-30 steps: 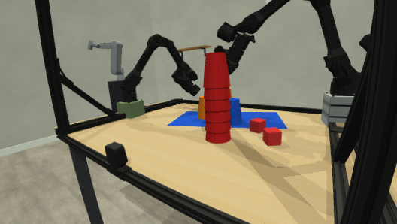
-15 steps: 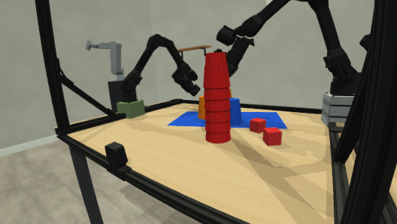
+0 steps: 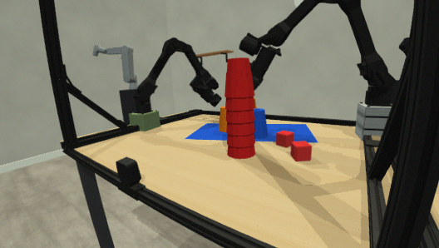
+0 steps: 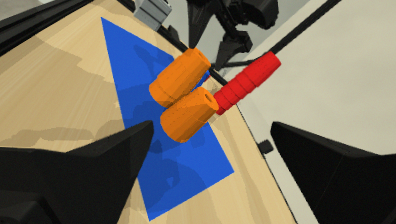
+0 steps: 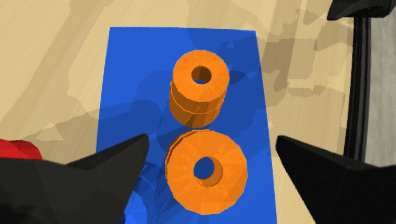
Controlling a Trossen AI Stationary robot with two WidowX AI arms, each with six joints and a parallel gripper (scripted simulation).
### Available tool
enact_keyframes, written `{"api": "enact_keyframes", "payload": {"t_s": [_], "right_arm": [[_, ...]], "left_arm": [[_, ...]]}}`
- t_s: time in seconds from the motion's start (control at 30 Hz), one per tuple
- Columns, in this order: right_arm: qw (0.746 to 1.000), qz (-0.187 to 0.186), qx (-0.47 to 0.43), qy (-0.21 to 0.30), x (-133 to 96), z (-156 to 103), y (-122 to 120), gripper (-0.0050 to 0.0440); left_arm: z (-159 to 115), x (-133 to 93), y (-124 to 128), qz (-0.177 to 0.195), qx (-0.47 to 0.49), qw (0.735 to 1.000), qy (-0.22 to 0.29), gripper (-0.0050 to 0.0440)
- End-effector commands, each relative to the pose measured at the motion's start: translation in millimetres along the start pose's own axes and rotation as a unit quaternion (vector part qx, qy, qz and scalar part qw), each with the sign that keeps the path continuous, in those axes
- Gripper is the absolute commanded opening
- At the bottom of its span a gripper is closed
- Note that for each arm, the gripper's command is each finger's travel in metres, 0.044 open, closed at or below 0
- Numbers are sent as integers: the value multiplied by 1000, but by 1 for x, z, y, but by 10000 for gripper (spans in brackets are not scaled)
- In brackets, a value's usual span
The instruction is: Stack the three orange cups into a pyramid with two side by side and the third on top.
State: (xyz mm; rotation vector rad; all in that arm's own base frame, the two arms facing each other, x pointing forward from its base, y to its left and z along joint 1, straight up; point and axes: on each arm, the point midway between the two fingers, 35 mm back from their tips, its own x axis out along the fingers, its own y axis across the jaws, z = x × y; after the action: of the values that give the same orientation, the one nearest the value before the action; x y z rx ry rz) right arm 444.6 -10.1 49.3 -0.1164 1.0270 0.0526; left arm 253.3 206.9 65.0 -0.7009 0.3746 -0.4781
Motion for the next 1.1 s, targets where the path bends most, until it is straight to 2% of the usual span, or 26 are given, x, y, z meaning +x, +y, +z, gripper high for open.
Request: {"api": "enact_keyframes", "payload": {"t_s": [0.0, 0.2, 0.33, 1.07], "right_arm": [[1000, 3, -3, 9, 10, -10, 2, 440], [1000, 3, -3, 9, 11, -10, 2, 440], [1000, 3, -3, 9, 11, -10, 2, 344], [1000, 3, -3, 9, 11, -10, 2, 224]], "left_arm": [[-1, 0, 1, 0, -1, 1000, -1, 440], [-1, 0, 1, 0, -1, 1000, -1, 440], [-1, 0, 1, 0, -1, 1000, -1, 440], [-1, 0, 1, 0, -1, 1000, -1, 440]]}}
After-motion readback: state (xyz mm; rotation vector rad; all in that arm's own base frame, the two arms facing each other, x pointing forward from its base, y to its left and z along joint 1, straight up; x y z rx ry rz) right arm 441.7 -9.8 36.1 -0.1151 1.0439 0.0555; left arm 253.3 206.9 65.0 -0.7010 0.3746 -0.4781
